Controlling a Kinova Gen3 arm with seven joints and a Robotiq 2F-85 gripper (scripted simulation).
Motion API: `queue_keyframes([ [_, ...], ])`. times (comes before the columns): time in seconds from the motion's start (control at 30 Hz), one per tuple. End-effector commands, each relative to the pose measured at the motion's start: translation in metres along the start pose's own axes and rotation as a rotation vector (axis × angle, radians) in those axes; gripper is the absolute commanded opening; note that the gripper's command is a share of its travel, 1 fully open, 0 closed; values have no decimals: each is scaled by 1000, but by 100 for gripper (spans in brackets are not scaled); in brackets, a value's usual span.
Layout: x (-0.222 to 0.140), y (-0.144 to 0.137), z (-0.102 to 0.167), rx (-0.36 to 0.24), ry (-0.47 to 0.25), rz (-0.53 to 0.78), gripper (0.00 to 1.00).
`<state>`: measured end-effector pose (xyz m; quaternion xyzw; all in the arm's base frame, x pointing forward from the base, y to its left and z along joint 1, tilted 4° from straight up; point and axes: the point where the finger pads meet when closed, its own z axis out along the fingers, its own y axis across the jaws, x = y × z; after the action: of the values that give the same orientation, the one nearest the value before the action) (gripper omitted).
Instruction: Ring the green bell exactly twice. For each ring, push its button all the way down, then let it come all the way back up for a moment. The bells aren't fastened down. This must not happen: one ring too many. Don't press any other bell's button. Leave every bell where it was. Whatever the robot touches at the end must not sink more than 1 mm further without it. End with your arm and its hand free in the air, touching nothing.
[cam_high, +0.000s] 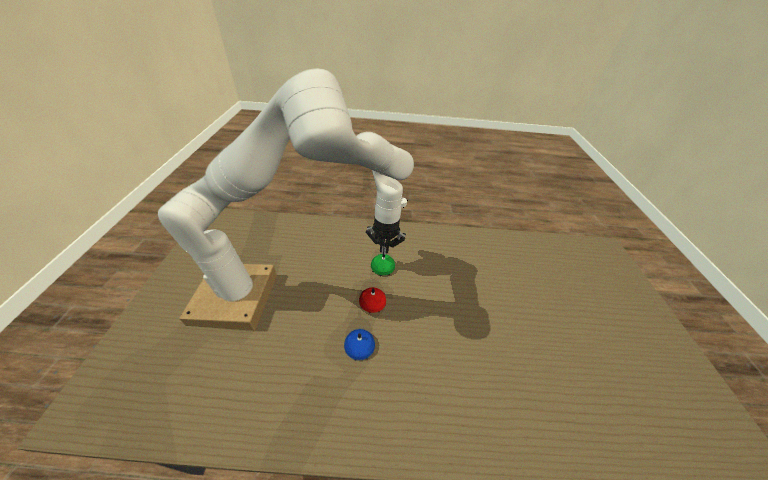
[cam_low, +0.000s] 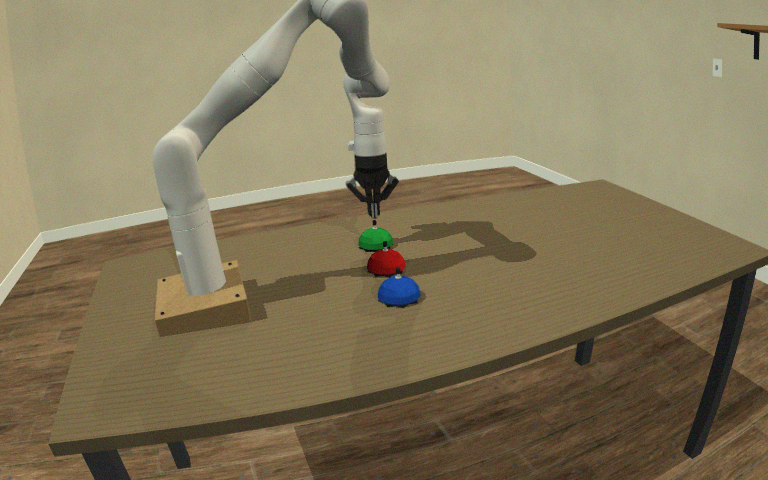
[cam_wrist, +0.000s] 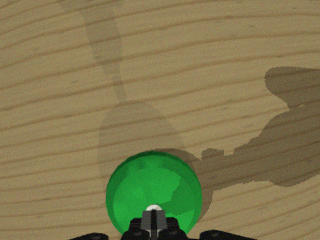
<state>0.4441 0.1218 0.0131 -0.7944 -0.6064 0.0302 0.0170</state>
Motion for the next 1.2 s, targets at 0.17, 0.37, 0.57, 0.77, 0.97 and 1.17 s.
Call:
queue_keyframes([
  [0.17, 0, 0, -1, -2, 1, 0, 0],
  [0.37, 0, 0, 0, -2, 1, 0, 0],
  [0.57, 0, 0, 5, -2, 1, 0, 0],
  [0.77, 0, 0, 9, -2, 1, 0, 0],
  [0.97, 0, 0, 9, -2, 1, 0, 0],
  [1.17, 0, 0, 9, -2, 1, 0, 0],
])
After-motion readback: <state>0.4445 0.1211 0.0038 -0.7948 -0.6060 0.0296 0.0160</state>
